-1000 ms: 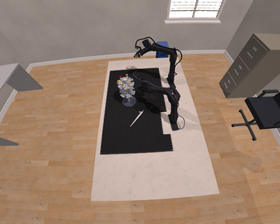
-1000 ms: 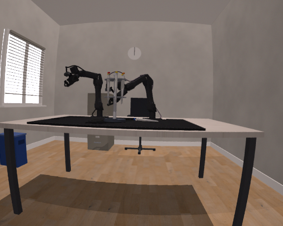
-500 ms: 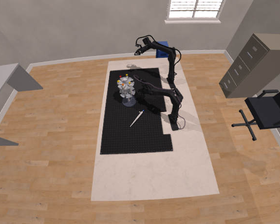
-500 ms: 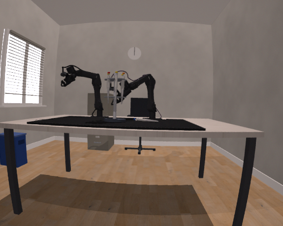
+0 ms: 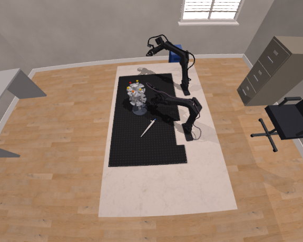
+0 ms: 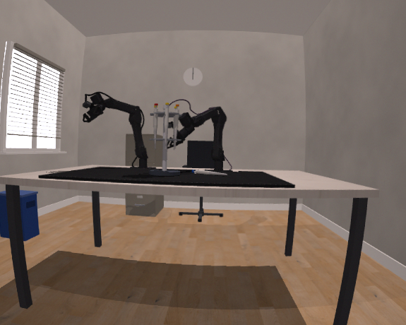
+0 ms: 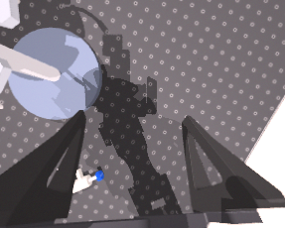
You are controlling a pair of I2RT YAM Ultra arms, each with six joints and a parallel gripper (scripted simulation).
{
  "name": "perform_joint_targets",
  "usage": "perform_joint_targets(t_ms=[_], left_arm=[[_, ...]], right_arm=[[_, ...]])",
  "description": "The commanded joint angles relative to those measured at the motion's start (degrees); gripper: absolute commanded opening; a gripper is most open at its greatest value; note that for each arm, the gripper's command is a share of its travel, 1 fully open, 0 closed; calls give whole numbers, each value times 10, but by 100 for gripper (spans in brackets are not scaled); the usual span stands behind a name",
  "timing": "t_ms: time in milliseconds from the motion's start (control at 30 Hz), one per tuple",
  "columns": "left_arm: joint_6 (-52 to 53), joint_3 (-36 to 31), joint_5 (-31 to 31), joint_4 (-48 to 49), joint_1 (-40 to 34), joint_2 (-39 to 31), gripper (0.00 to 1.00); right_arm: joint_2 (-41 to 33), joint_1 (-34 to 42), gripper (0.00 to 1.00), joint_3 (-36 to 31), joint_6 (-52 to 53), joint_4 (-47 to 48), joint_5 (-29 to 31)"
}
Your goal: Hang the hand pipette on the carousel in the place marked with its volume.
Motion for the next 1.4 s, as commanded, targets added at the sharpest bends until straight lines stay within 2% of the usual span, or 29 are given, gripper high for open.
perform_joint_targets(t_ms=[0, 200, 300, 333, 400, 667, 733, 767, 833, 967, 1233, 1300, 1367], left_arm=[[14, -10, 20, -24, 14, -33, 100], [25, -2, 31, -41, 28, -58, 100], [31, -25, 38, -53, 37, -71, 100], [4, 6, 12, -66, 30, -81, 100], [-30, 23, -13, -94, 16, -97, 100], [-88, 111, -55, -240, 14, -144, 100], [-88, 111, -55, -240, 14, -144, 100], [-93, 129, -62, -270, 14, -129, 100], [-116, 148, -77, -303, 10, -159, 100], [-112, 181, -73, -364, 30, -181, 100], [-170, 257, -113, -500, 16, -223, 100], [-170, 257, -113, -500, 16, -223, 100], [-194, 283, -133, -542, 9, -211, 100]], right_arm=[[9, -18, 100, 46, -20, -33, -26], [33, -36, 100, 93, -34, -64, -40], [48, -46, 100, 121, -41, -82, -49], [42, -40, 100, 118, -39, -82, -44], [44, -41, 100, 120, -40, -84, -44], [45, -41, 100, 123, -41, -87, -45], [45, -41, 100, 123, -41, -87, -45], [45, -41, 100, 123, -41, -87, -45], [45, -41, 100, 123, -41, -87, -45], [45, -41, 100, 123, -41, -87, -45], [45, -41, 100, 123, -41, -87, -45], [45, -41, 100, 123, -41, -87, -45], [45, -41, 100, 123, -41, -87, -45]])
